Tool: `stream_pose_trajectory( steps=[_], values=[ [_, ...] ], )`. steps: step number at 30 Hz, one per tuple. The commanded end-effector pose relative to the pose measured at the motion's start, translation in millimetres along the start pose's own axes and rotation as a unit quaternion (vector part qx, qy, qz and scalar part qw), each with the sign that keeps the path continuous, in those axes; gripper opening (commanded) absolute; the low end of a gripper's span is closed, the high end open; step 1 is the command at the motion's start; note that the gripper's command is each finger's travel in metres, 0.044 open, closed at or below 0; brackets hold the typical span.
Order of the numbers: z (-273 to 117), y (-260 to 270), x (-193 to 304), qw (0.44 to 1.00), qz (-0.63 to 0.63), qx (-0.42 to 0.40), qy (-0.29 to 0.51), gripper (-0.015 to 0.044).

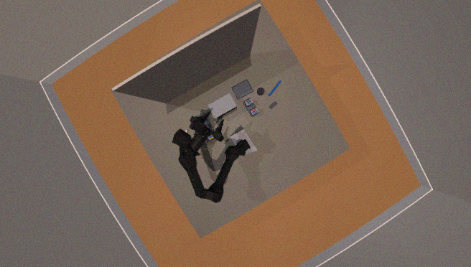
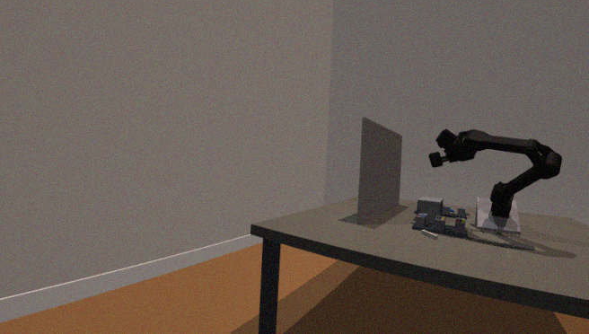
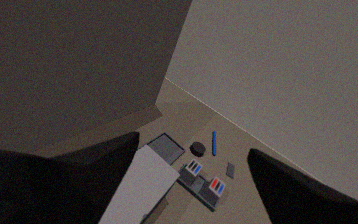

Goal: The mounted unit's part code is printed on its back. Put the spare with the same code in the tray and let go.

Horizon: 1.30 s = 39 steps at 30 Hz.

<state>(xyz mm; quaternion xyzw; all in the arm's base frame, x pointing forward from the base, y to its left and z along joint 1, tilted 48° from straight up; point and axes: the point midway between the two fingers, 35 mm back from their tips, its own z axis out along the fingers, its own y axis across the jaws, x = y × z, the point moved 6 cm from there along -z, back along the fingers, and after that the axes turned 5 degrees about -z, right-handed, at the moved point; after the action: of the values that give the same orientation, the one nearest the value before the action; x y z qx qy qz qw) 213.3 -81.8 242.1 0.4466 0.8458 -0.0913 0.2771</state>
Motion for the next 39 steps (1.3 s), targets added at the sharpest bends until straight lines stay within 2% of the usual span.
stream_pose_trajectory(
  steps=[1, 8, 16, 26, 39],
  values=[
    [0.0, 0.0, 0.0, 1.000, 0.000, 0.000, 0.000, 0.0426],
    [3.2, 3.7, -1.6, 1.000, -0.017, -0.002, 0.016, 0.0440],
    [50.8, 43.6, -17.1, 0.958, -0.188, -0.061, 0.205, 0.0440],
    [125.1, 87.2, -22.7, 0.836, -0.319, -0.242, 0.376, 0.0440],
    [125.1, 87.2, -22.7, 0.836, -0.319, -0.242, 0.376, 0.0440]
  ],
)
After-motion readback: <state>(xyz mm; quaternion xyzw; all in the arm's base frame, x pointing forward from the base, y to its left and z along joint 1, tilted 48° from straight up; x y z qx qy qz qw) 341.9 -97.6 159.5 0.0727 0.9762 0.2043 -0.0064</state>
